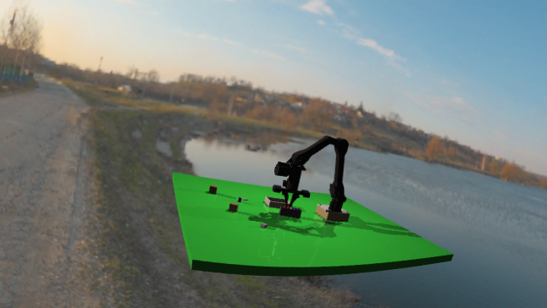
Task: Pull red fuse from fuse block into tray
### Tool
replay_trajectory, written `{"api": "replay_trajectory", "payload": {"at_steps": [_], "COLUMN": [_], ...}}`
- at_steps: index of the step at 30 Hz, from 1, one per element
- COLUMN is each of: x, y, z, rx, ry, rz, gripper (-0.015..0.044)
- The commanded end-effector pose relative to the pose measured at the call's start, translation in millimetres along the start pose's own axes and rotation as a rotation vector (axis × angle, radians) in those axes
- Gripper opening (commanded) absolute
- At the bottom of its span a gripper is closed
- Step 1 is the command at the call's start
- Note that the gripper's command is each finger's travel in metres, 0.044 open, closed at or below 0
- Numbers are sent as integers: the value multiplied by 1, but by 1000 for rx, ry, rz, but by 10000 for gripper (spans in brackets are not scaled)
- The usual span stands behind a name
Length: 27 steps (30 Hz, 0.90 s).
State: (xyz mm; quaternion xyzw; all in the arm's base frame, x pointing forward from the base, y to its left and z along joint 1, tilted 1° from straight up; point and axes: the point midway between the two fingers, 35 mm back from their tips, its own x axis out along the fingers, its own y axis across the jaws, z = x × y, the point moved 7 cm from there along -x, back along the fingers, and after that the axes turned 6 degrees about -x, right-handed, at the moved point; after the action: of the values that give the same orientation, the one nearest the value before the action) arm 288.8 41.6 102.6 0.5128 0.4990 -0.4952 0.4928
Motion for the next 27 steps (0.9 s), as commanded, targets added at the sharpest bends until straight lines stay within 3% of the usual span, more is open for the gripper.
{"api": "replay_trajectory", "payload": {"at_steps": [1, 13, 23, 27], "x": [4, 8, 7, 7], "y": [-1, -1, 0, 0], "z": [1, 1, 0, 0], "rx": [4, 4, 0, 0], "ry": [-6, -6, 0, 0], "rz": [-2, -2, -2, -2], "gripper": [65, 65, 0, 0]}}
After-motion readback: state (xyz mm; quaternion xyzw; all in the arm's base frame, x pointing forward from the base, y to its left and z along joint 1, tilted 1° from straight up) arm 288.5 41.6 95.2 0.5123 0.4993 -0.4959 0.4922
